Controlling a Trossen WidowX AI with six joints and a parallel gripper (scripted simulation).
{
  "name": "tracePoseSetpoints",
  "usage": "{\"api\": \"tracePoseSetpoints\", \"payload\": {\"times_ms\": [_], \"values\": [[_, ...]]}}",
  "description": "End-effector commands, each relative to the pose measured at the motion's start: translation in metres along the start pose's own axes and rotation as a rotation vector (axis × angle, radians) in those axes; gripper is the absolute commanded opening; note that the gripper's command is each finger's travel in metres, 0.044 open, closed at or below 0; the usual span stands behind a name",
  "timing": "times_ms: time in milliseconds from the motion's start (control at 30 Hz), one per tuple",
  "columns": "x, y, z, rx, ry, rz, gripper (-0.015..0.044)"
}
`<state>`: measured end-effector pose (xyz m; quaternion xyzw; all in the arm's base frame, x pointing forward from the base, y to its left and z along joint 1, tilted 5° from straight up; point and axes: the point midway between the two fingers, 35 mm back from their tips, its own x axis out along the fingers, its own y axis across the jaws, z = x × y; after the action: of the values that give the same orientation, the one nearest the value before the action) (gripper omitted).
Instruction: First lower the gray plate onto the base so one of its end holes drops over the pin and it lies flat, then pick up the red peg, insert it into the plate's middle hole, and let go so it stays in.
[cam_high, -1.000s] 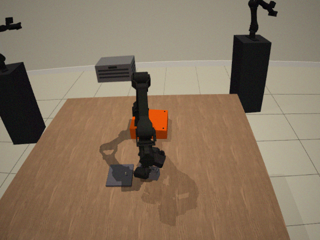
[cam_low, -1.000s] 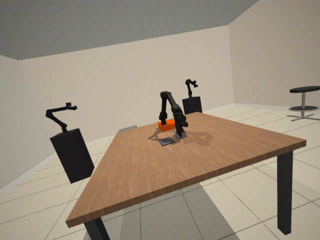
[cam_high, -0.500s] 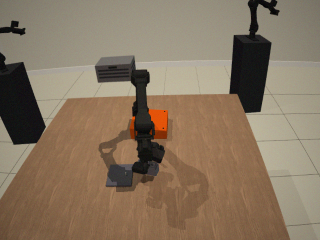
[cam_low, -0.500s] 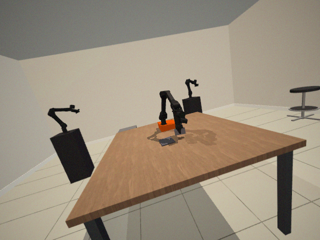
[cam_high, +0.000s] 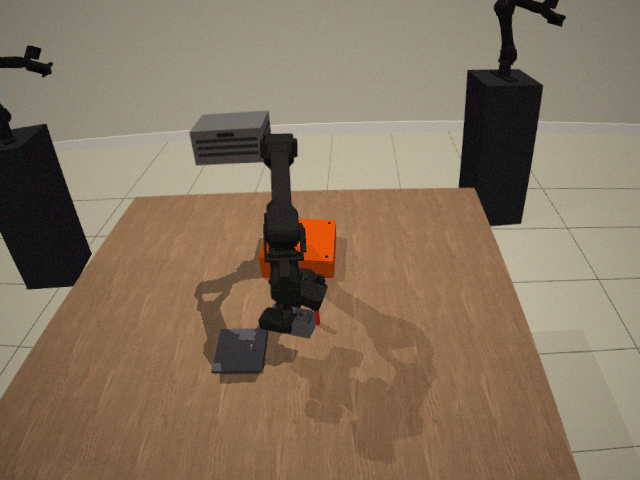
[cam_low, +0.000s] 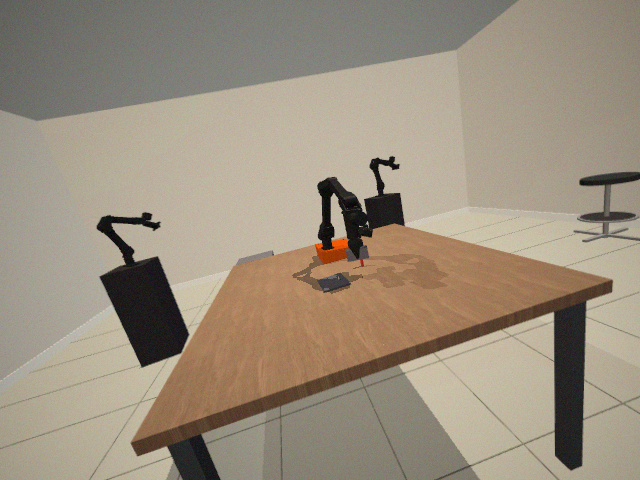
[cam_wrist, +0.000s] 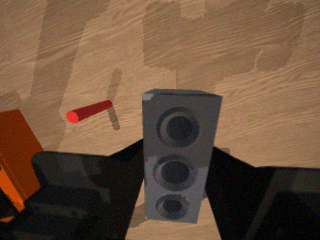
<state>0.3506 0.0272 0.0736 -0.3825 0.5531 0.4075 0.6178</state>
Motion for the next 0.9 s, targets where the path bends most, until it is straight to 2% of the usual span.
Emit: {"api": "tracePoseSetpoints", "payload": {"times_ms": [0, 433, 867], "values": [[-0.014, 0.001, -0.001, -0.006, -0.004, 0.001, 0.0000], [-0.052, 0.007, -0.006, -0.011, -0.003, 0.003, 0.0000], [-0.035, -0.008, -0.031, -0.073, 0.000, 0.002, 0.0000]]}}
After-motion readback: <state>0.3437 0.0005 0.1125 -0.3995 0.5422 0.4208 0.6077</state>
